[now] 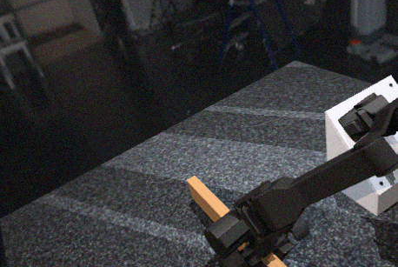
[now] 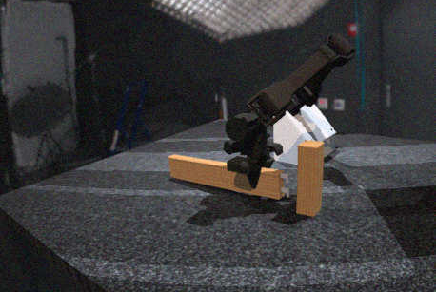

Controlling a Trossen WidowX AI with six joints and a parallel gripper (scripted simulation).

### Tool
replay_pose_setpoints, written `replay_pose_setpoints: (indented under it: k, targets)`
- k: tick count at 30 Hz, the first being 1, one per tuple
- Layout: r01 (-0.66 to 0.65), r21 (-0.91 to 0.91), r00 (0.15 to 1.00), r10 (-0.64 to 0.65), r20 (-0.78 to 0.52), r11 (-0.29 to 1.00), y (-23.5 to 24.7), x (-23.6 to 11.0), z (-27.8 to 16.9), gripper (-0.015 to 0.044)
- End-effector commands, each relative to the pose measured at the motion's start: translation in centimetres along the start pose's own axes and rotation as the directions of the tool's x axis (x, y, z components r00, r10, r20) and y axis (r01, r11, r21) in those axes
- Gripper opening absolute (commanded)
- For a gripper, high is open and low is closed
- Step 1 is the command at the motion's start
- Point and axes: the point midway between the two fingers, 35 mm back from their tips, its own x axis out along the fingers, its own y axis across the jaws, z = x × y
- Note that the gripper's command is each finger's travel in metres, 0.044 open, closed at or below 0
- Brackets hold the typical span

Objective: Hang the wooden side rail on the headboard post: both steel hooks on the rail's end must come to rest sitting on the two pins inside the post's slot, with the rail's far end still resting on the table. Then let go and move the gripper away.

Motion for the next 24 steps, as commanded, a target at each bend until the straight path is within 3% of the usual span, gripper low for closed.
replay_pose_setpoints:
  k: [1,24]
  targets:
    - [-0.009,0.002,1.0,0.009,-0.002,1.0,0.18,-0.32,-0.07,0.0]
    - [-0.009,0.002,1.0,0.009,-0.002,1.0,0.38,-0.31,-0.34,0.0]
